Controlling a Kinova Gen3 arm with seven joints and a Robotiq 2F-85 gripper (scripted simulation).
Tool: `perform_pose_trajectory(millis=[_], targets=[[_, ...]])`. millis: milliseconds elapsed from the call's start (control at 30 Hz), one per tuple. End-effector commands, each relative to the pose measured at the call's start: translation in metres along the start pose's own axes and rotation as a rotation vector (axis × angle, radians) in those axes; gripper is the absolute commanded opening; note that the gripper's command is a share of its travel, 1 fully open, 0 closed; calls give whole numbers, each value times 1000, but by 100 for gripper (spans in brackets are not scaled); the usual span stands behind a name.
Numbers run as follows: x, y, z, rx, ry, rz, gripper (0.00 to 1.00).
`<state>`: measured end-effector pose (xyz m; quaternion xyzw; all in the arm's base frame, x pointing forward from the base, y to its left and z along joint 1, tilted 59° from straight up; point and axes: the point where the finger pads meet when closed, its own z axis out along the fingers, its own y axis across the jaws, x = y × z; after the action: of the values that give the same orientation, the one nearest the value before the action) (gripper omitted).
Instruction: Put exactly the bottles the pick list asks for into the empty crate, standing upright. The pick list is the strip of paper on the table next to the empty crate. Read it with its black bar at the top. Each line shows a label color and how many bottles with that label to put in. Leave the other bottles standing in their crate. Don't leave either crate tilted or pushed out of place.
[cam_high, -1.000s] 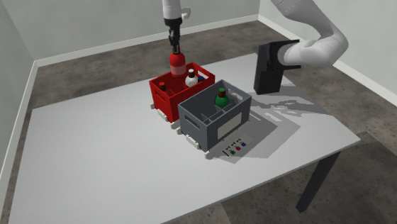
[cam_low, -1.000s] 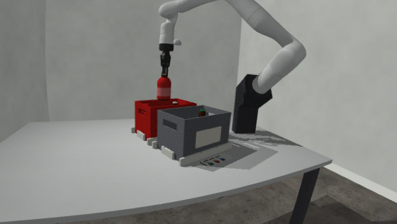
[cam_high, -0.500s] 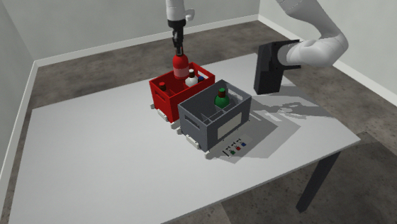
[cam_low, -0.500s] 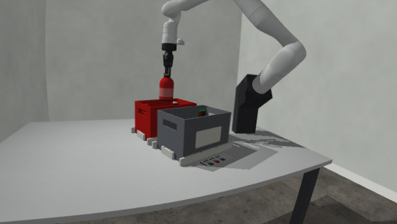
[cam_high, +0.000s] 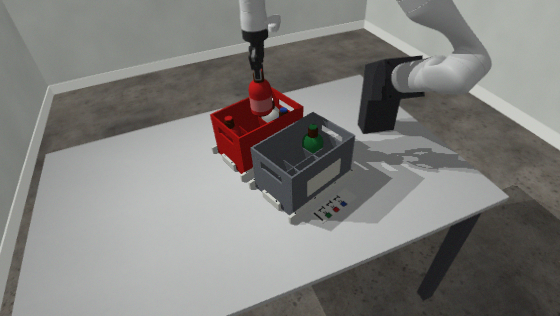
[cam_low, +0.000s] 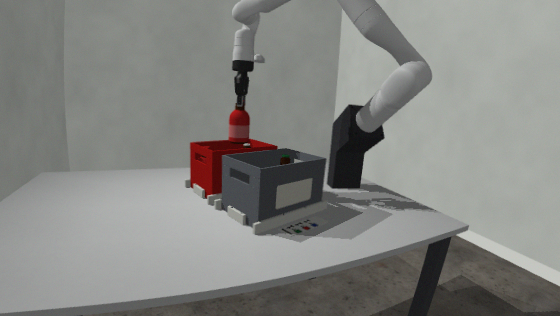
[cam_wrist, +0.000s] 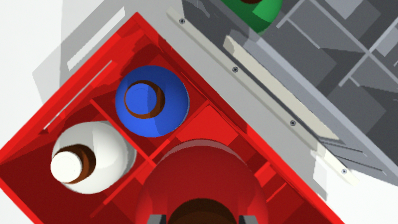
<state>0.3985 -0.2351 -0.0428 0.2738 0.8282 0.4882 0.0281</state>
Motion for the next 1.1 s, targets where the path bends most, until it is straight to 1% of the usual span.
perform_pose_trajectory(millis=[0,1000,1067], targets=[[2,3,-1,1,-3,0,10],[43,41,-1,1,-3,0,10],[43,41,-1,1,-3,0,10]])
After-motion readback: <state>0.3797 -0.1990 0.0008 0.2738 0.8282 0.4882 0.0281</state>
